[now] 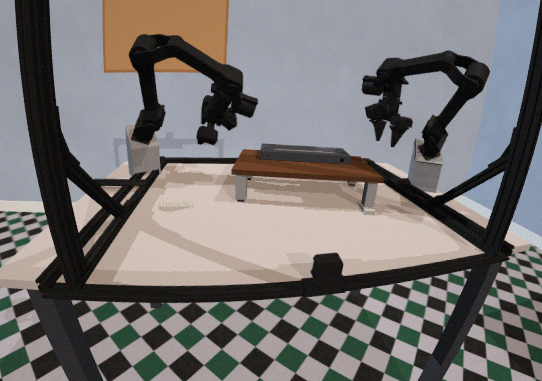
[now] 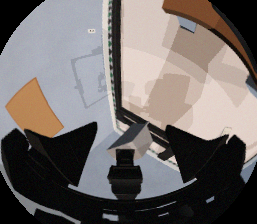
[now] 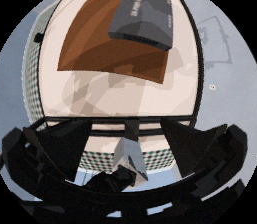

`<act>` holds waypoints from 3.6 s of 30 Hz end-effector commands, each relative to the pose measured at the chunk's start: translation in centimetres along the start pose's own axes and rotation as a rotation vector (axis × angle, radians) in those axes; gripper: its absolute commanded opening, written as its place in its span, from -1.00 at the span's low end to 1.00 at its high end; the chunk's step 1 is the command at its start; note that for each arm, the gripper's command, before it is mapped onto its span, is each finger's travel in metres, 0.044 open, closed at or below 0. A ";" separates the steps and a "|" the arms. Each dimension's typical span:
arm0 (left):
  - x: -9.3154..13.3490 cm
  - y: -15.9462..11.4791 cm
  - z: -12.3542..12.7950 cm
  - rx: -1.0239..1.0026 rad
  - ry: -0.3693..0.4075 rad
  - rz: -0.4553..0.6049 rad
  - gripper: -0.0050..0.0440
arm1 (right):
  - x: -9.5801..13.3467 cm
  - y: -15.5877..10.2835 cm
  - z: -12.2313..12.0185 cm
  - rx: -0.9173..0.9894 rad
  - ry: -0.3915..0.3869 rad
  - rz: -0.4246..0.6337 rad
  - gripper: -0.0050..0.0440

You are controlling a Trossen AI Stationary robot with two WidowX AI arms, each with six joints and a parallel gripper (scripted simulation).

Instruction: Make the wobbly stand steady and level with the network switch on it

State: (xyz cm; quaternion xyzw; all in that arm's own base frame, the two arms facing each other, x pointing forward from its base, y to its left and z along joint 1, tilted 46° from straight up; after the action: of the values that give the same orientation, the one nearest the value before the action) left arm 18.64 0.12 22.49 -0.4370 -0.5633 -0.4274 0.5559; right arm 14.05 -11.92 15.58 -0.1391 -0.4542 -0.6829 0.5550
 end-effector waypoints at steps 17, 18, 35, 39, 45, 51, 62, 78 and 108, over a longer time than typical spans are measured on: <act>0.0 0.0 0.0 0.000 0.000 0.000 1.00 | 0.0 0.0 0.0 0.000 0.003 -0.002 1.00; 0.0 0.0 0.0 0.000 0.000 0.000 1.00 | 0.0 0.0 0.0 0.000 0.003 -0.002 1.00; 0.0 0.0 0.0 0.000 0.000 0.000 1.00 | 0.0 0.0 0.0 0.000 0.003 -0.002 1.00; 0.0 0.0 0.0 0.000 0.000 0.000 1.00 | 0.0 0.0 0.0 0.000 0.003 -0.002 1.00; 0.0 0.0 0.0 0.000 0.000 0.000 1.00 | 0.0 0.0 0.0 0.000 0.003 -0.002 1.00; 0.0 0.0 0.0 0.000 0.000 0.000 1.00 | 3.7 3.5 -3.1 0.132 -0.315 -0.024 1.00; 0.0 0.0 0.0 0.000 0.000 0.000 1.00 | 7.8 7.0 -4.6 0.228 -0.584 -0.079 1.00; 0.0 0.0 0.0 0.000 0.000 0.000 1.00 | 16.4 13.3 -3.5 0.380 -1.031 -0.258 1.00; 0.0 0.0 0.0 0.000 0.000 0.000 1.00 | 31.2 21.3 9.4 0.656 -1.697 -0.824 1.00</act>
State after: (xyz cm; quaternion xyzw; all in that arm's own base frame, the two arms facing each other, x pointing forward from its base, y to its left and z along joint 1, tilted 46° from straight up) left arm 18.64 0.11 22.49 -0.4370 -0.5633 -0.4274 0.5559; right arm 19.34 -23.89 49.79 -0.2624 -0.8798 -0.3544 -0.1777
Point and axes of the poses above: on each arm, the point midway between the two fingers, 35 mm back from their tips, its own x axis back along the fingers, its own z axis across the jaws, y = z × x, the point moved 8 cm from there along x, back along the fingers, and after that the axes turned 15 degrees about x, right-handed, at the moved point
